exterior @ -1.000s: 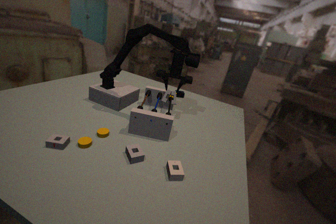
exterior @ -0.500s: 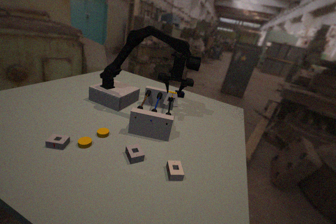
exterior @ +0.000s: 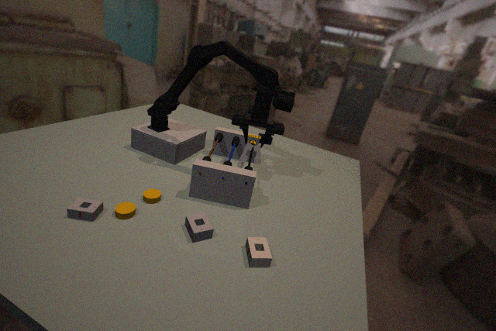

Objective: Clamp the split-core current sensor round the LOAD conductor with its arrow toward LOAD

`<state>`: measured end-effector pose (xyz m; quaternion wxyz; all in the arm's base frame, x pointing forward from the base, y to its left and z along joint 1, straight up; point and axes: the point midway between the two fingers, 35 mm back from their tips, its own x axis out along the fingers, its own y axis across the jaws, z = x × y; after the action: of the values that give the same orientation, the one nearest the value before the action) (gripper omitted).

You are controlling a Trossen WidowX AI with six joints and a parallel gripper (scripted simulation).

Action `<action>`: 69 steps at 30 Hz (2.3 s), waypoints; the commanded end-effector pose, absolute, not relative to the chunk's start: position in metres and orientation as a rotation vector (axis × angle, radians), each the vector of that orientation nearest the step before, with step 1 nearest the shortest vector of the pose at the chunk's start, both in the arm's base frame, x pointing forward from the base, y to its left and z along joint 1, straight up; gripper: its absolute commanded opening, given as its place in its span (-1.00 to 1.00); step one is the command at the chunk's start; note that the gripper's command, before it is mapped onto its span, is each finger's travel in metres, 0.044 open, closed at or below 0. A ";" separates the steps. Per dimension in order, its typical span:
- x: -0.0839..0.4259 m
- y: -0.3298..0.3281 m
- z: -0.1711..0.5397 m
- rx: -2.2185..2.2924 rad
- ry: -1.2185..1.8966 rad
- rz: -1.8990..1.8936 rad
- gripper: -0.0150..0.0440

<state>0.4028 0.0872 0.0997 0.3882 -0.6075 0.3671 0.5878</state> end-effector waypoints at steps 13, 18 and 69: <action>0.402 0.087 0.084 -1.546 0.936 1.497 -0.49; 0.402 0.087 0.084 -1.546 0.936 1.497 -0.49; 0.402 0.087 0.084 -1.546 0.936 1.497 0.75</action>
<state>0.4021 0.0869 0.0835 0.3870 -0.6073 0.3681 0.5882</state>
